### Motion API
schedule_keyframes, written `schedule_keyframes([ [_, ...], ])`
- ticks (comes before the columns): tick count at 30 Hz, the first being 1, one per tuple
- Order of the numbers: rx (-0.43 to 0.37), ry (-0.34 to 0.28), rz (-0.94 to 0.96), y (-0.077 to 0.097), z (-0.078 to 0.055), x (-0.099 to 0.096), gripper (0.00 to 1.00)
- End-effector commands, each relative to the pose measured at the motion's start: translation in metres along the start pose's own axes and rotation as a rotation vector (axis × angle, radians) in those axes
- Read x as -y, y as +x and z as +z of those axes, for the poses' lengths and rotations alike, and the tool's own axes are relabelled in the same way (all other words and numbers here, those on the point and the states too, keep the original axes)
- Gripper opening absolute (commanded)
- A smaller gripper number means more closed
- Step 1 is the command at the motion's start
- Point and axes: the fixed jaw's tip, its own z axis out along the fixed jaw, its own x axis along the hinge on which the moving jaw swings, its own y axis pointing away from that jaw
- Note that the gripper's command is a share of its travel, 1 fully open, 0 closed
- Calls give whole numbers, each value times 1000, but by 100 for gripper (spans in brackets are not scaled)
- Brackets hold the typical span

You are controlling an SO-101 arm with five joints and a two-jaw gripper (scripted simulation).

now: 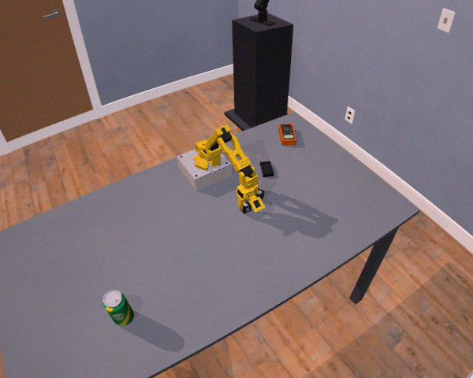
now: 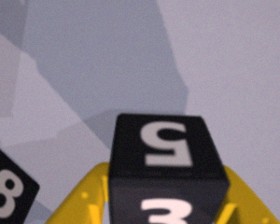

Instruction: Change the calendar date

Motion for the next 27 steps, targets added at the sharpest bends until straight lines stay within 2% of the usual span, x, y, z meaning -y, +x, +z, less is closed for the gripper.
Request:
schedule_keyframes([
  [1,-24,2,0,6,6,-2,0],
  [15,-24,2,0,6,8,-2,0],
  [24,-24,2,0,6,8,-2,16],
  [27,-24,2,0,6,8,-2,18],
])
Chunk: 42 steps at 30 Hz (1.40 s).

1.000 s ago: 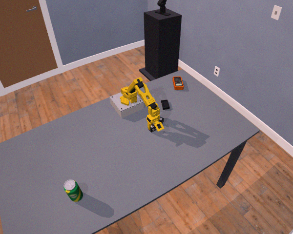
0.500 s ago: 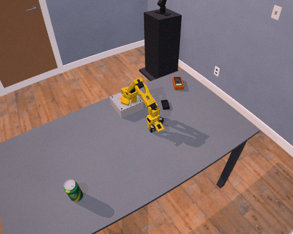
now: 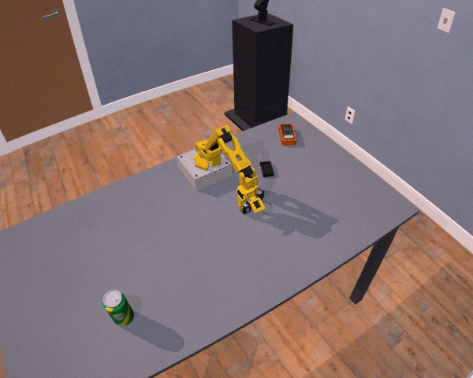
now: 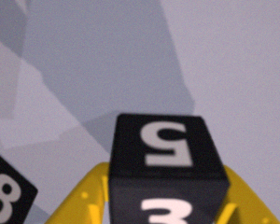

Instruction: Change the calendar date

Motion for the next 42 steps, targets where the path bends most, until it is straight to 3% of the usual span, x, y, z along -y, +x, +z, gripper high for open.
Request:
schedule_keyframes([
  [1,-24,2,0,6,6,-2,18],
  [10,-24,2,0,6,6,-2,20],
  [29,-24,2,0,6,6,-2,35],
  [42,-24,2,0,5,4,-2,36],
])
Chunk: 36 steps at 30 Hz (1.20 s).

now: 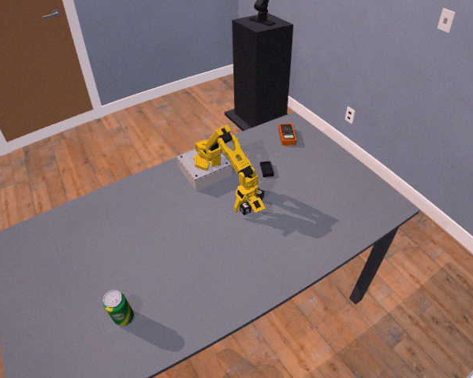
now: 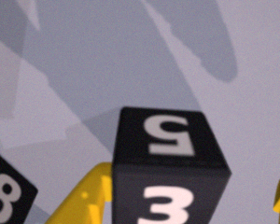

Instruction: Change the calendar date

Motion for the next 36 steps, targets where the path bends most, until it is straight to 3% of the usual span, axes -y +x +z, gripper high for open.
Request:
schedule_keyframes([
  [1,-25,2,0,5,2,-2,36],
  [21,-25,2,0,3,-51,-2,36],
  [36,-25,2,0,3,-55,-2,36],
])
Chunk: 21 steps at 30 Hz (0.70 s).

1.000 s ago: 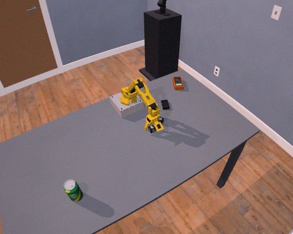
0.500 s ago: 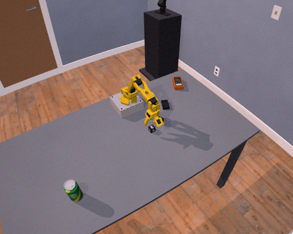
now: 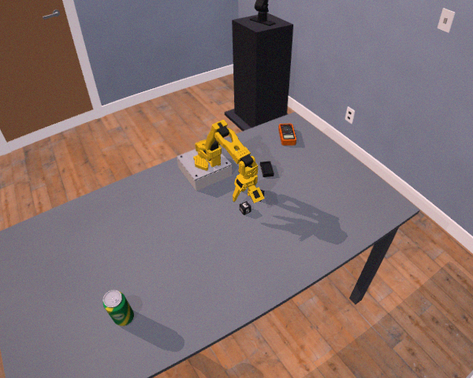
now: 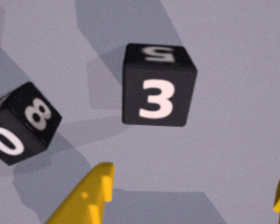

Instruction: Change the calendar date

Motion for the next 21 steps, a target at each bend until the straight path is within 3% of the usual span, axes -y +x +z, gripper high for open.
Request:
schedule_keyframes([
  [1,28,-4,0,-3,-7,-3,36],
  [14,37,-5,0,-4,-9,-3,36],
  [21,157,-20,0,-14,-34,-4,36],
])
